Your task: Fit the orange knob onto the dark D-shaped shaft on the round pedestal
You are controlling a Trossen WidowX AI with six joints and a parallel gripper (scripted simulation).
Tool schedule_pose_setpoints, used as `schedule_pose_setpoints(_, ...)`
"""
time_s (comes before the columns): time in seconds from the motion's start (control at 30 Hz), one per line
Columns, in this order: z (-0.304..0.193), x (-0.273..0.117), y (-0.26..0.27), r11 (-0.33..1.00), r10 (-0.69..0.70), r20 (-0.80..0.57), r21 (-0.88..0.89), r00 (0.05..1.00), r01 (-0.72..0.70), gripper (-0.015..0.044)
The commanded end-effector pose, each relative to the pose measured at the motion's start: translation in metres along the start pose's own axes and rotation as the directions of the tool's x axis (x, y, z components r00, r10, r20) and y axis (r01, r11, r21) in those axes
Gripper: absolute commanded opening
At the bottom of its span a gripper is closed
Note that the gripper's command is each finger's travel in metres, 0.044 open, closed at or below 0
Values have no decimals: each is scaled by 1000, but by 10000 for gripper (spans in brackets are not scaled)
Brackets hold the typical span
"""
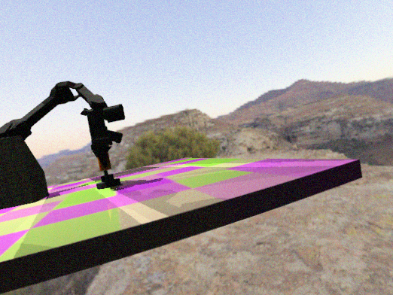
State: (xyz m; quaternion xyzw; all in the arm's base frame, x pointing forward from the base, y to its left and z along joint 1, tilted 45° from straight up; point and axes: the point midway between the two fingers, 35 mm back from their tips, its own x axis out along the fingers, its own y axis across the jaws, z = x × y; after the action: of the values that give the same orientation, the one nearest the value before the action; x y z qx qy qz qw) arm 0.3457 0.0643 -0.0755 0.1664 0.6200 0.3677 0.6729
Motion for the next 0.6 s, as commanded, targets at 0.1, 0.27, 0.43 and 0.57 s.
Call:
schedule_pose_setpoints(0.1,0,2,1,1000,3,3,0,1000,-3,0)
schedule_pose_setpoints(0.27,0,2,1,1000,3,3,0,1000,-3,0)
schedule_pose_setpoints(0.43,0,2,1,1000,3,3,0,1000,-3,0)
schedule_pose_setpoints(0.57,0,-1,0,1000,3,3,0,1000,-3,0)
